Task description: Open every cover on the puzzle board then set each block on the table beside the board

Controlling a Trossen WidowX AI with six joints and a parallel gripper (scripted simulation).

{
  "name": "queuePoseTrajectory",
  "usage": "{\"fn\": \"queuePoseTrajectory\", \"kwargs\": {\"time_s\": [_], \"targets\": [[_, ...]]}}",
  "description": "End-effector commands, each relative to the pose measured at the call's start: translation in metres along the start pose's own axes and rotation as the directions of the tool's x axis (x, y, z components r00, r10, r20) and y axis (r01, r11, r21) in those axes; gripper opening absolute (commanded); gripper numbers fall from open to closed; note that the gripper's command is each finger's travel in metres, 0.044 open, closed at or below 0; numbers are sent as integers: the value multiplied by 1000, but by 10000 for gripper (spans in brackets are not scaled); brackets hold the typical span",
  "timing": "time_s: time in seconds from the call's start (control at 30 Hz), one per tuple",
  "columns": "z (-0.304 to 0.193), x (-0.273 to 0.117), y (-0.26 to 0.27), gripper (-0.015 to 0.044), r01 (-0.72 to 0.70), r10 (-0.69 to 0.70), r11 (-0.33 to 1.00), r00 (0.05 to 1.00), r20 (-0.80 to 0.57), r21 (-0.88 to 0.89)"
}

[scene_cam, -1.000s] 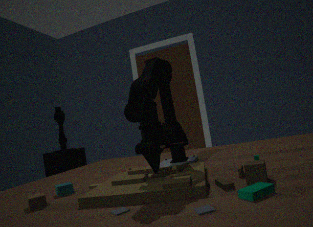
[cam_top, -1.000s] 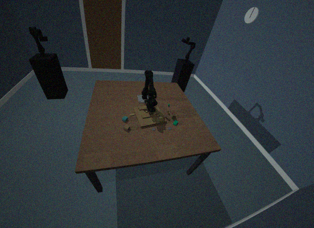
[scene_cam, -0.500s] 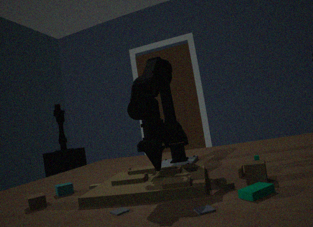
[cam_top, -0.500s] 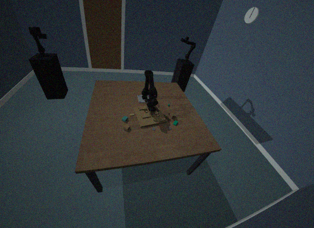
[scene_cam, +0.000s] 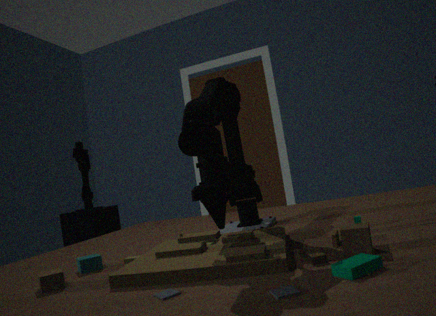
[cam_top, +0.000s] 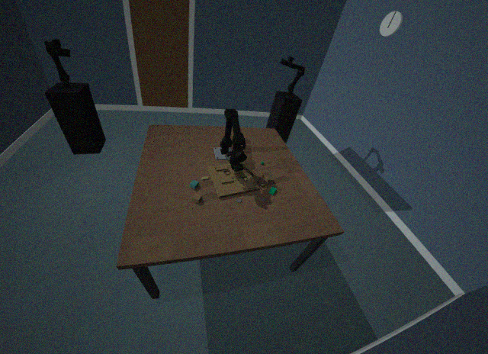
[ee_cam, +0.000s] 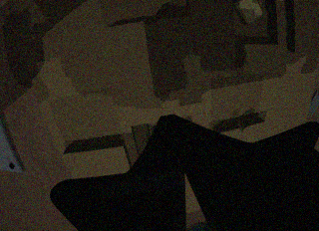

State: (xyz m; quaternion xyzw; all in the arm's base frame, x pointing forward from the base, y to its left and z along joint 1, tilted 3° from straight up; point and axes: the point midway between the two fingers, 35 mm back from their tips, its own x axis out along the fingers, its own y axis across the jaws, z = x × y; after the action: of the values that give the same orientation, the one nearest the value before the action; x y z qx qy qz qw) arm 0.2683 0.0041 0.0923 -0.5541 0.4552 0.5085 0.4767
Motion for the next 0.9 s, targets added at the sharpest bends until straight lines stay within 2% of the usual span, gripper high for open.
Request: {"fn": "queuePoseTrajectory", "kwargs": {"time_s": [0.0,0.53,0.63,0.7,0.87], "targets": [[1,-8,-1,0,14,-14,1000,1000,2,6],[2,-20,2,0,0,0,1000,1000,1,18],[-3,-22,9,0,0,0,964,1000,1,266],[-7,-24,16,0,0,-1,884,1000,0,468],[-16,-27,32,0,1,-1,515,1000,0,857]]}}
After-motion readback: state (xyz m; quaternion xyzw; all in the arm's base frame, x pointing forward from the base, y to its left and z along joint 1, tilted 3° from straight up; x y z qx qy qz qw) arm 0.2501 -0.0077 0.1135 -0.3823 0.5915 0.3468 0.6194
